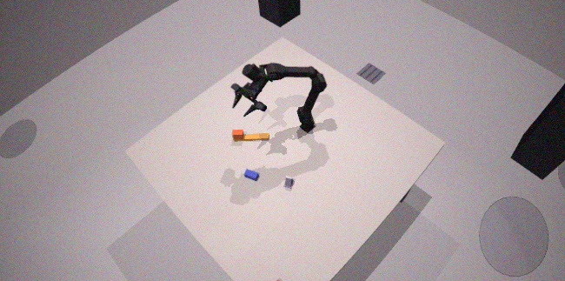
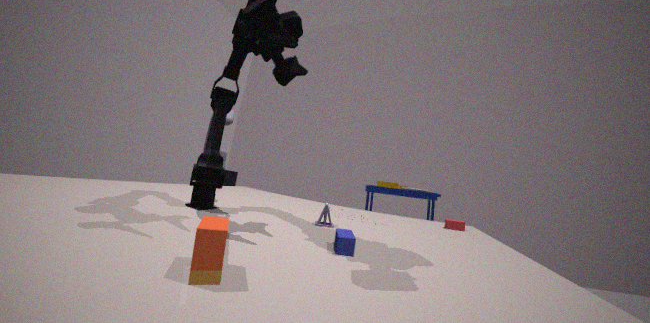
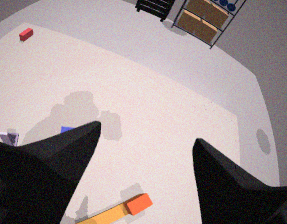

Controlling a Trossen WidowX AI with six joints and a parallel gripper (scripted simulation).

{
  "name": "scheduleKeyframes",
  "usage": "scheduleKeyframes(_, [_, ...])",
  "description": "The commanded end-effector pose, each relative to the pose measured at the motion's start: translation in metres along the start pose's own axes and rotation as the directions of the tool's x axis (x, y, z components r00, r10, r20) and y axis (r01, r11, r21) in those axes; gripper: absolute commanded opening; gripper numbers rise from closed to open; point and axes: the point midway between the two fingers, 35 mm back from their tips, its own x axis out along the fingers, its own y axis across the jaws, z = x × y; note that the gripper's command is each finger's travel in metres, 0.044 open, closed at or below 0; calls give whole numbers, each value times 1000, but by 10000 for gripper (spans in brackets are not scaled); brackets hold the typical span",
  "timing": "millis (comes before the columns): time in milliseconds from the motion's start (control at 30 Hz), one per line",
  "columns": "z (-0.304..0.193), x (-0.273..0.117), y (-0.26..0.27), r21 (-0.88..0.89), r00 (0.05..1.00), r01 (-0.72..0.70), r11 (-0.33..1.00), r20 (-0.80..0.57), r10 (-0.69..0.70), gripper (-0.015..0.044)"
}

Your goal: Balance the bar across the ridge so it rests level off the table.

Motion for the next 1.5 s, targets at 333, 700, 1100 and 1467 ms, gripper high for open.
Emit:
scheduleKeyframes(333, [-38,26,-6,-342,984,-84,936,-179,23,315])
scheduleKeyframes(700, [-68,42,-8,-559,949,-227,798,-312,52,315])
scheduleKeyframes(1100, [-101,56,-8,-714,888,-419,560,-450,90,315])
scheduleKeyframes(1467, [-130,64,-6,-766,813,-580,276,-568,130,315])
